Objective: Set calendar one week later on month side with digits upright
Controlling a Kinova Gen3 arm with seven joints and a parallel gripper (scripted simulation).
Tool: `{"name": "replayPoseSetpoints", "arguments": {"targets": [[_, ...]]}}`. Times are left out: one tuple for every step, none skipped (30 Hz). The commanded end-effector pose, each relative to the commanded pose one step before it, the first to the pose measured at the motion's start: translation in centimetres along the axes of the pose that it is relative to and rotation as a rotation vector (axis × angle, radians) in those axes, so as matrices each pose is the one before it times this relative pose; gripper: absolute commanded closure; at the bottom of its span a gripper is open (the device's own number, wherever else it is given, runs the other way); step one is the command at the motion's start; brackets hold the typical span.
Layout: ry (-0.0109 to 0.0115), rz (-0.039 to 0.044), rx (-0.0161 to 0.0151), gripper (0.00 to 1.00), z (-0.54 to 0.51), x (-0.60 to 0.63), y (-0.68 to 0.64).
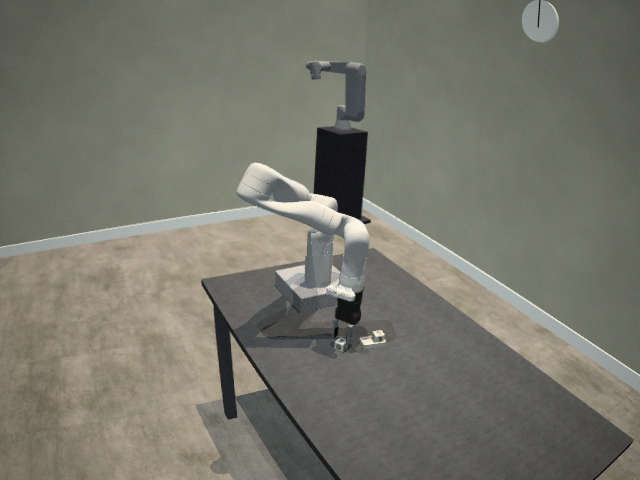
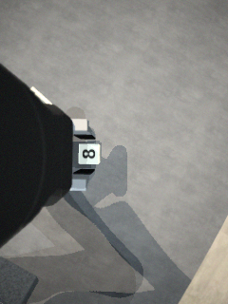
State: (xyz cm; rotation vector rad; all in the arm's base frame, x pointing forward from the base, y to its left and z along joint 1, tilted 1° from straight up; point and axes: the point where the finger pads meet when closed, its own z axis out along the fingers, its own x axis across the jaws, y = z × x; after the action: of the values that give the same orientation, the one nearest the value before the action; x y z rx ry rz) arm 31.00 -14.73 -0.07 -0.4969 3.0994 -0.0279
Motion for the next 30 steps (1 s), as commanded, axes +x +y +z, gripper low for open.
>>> {"name": "replayPoseSetpoints", "arguments": {"targets": [[-0.00077,-0.00008,0.00109,0.10,-0.037,-0.031,-0.028],[0.00000,0.00000,0.00000,0.10,0.018,0.000,0.000],[0.00000,0.00000,0.00000,0.10,0.032,0.000,0.000],[0.00000,0.00001,0.00000,0.10,0.049,0.000,0.000],[0.00000,0.00001,0.00000,0.10,0.067,0.000,0.000],[0.00000,0.00000,0.00000,0.10,0.086,0.000,0.000],[0.00000,0.00000,0.00000,0.10,0.105,0.000,0.000],[0.00000,-0.00002,-0.00001,0.10,0.123,0.000,0.001],[0.00000,0.00001,0.00001,0.10,0.140,0.000,-0.001],[0.00000,0.00000,0.00000,0.10,0.154,0.000,0.000],[0.00000,-0.00001,-0.00001,0.10,0.167,0.000,0.001],[0.00000,0.00001,0.00000,0.10,0.176,0.000,-0.001],[0.00000,0.00000,0.00000,0.10,0.182,0.000,0.000],[0.00000,-0.00002,-0.00001,0.10,0.186,0.000,0.001],[0.00000,0.00000,0.00000,0.10,0.000,0.000,0.000],[0.00000,0.00000,0.00000,0.10,0.000,0.000,0.000],[0.00000,0.00002,0.00001,0.10,0.185,0.000,-0.001],[0.00000,0.00000,0.00000,0.10,0.182,0.000,0.000],[0.00000,-0.00001,0.00000,0.10,0.176,0.000,0.001],[0.00000,0.00001,0.00001,0.10,0.166,0.000,-0.001],[0.00000,0.00000,0.00000,0.10,0.154,0.000,0.000],[0.00000,-0.00001,-0.00001,0.10,0.139,0.000,0.001],[0.00000,0.00001,0.00001,0.10,0.122,0.000,-0.001],[0.00000,0.00000,0.00000,0.10,0.104,0.000,0.000],[0.00000,0.00000,0.00000,0.10,0.086,0.000,0.000],[0.00000,0.00000,0.00000,0.10,0.067,0.000,0.000],[0.00000,-0.00001,0.00000,0.10,0.048,0.000,0.000],[0.00000,0.00000,0.00000,0.10,0.032,0.000,0.000],[0.00000,0.00000,0.00000,0.10,0.018,0.000,0.000],[0.00000,0.00000,0.00000,0.10,0.007,0.000,0.000]]}}
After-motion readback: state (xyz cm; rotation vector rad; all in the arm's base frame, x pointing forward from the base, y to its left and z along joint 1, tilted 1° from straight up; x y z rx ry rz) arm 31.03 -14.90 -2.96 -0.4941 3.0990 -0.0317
